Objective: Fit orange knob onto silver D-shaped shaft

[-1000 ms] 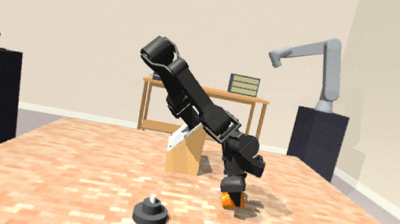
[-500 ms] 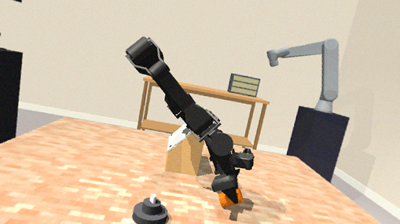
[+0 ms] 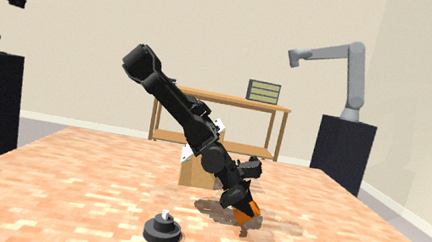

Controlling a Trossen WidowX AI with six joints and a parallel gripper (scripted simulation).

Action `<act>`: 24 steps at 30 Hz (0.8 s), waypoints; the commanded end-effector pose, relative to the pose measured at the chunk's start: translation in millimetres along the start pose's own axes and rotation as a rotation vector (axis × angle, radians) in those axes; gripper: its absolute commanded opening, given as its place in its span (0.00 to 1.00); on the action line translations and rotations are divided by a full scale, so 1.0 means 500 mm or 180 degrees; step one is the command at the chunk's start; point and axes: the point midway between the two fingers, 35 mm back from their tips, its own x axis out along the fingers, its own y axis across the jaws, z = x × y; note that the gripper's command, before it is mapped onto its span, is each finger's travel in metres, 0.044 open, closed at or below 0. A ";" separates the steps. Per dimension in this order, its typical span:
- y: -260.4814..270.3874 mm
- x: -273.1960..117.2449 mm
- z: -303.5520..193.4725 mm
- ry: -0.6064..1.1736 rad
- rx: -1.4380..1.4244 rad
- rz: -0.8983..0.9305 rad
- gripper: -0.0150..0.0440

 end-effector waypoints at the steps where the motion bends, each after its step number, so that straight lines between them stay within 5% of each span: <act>1: 0.002 -0.008 -0.007 -0.0201 -0.0009 -0.0004 0.56; 24: 0.005 -0.031 -0.047 -0.1323 -0.0012 0.0014 0.56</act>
